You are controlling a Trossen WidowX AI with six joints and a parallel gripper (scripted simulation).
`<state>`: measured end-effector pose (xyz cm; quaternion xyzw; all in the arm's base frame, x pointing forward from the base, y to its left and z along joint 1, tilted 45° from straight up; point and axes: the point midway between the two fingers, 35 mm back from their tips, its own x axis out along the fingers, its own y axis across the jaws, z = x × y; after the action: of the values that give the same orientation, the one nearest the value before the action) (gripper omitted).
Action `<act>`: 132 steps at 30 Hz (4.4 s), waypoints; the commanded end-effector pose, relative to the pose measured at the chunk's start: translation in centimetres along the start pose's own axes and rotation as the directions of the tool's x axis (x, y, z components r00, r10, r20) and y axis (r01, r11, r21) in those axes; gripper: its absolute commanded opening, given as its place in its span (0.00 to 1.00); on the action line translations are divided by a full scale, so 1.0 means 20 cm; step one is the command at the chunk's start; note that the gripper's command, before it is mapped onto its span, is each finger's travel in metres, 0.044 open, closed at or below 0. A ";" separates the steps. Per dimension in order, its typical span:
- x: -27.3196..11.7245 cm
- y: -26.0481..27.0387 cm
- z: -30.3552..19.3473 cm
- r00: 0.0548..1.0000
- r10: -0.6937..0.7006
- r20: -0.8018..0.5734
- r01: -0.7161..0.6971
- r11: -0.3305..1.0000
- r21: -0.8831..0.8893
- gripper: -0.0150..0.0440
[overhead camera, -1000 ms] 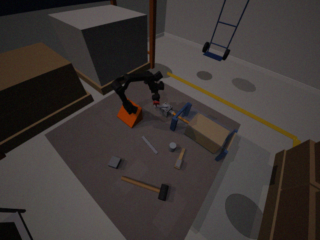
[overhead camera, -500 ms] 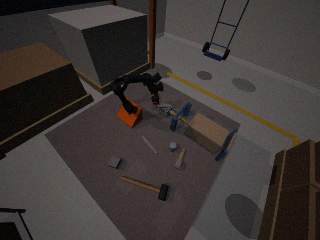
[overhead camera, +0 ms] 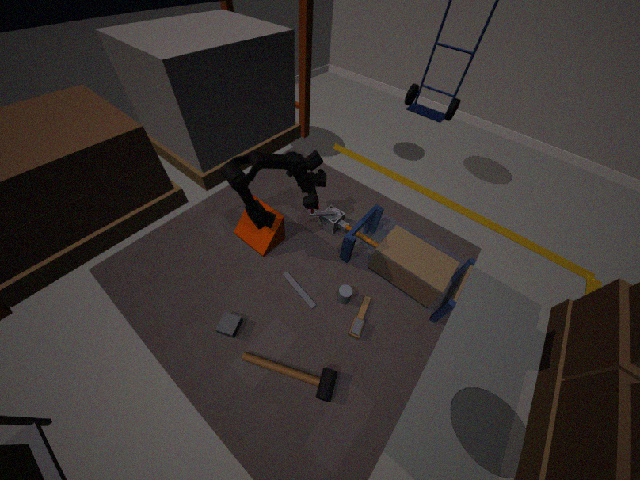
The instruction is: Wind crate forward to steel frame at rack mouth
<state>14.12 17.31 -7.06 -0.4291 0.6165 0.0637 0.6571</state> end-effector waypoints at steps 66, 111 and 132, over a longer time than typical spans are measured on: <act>0.18 -0.04 -0.11 1.000 -0.010 -0.007 0.010 1.000 -0.008 0.25; 0.22 -0.31 -0.02 1.000 -0.016 -0.007 0.016 1.000 -0.008 0.25; 0.26 -0.41 0.06 1.000 -0.018 -0.006 0.018 1.000 -0.007 0.25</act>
<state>20.60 10.93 -7.54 -0.4357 0.6159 0.0629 0.6534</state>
